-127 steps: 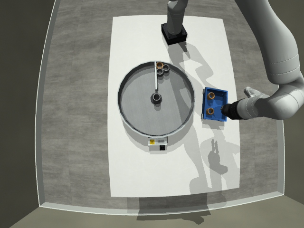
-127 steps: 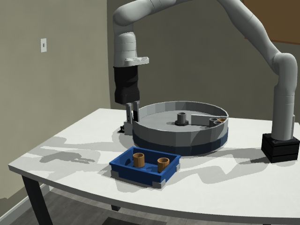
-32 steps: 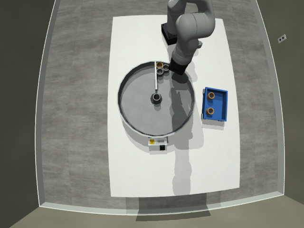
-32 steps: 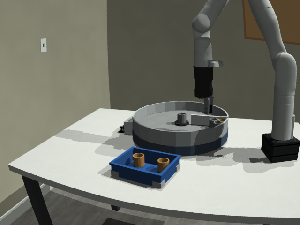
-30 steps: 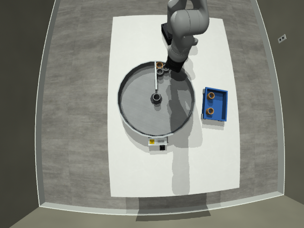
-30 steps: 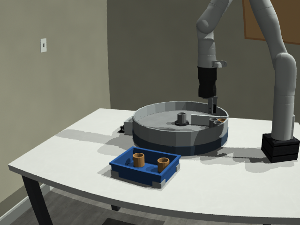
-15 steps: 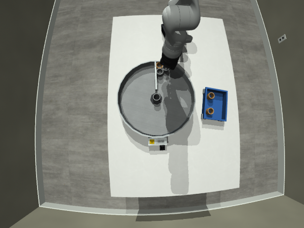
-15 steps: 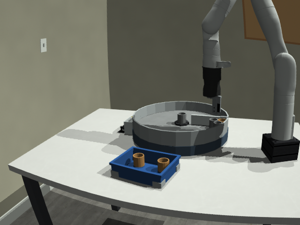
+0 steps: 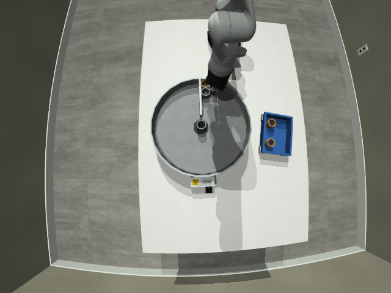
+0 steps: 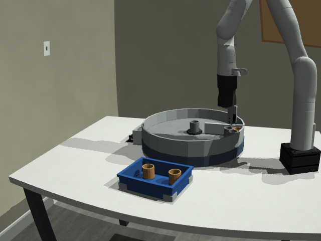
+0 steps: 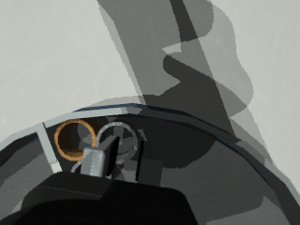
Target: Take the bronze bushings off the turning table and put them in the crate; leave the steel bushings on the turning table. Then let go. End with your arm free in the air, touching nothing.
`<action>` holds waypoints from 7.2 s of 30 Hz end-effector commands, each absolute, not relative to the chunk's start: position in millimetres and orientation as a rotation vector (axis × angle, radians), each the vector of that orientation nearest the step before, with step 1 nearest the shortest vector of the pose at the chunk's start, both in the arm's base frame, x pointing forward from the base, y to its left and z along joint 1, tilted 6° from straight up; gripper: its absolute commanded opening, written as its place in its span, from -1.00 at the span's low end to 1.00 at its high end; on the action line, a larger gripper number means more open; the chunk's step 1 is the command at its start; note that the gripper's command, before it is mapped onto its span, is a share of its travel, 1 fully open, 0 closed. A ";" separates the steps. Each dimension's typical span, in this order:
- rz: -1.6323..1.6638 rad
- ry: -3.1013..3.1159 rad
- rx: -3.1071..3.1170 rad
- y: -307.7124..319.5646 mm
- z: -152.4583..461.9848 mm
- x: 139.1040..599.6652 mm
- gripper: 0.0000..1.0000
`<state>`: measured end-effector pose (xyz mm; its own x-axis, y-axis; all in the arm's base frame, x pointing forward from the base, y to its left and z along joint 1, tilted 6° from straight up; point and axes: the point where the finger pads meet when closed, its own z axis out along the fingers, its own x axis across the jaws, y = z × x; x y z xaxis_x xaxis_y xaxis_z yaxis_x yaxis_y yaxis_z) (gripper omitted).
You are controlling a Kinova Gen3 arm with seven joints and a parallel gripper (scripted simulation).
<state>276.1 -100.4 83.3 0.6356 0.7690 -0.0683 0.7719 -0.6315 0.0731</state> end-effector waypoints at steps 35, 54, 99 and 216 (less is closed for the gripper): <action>-0.042 1.298 2.753 -103.9 53.6 277.0 -0.10; -0.043 1.298 2.753 -104.9 44.1 277.0 -0.10; -0.043 1.298 2.753 -106.3 29.3 277.2 -0.10; -0.044 1.299 2.754 -100.8 44.2 281.4 -1.00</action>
<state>280.8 -100.7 43.6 0.6364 0.7683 -0.0683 0.7712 -0.6324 0.0728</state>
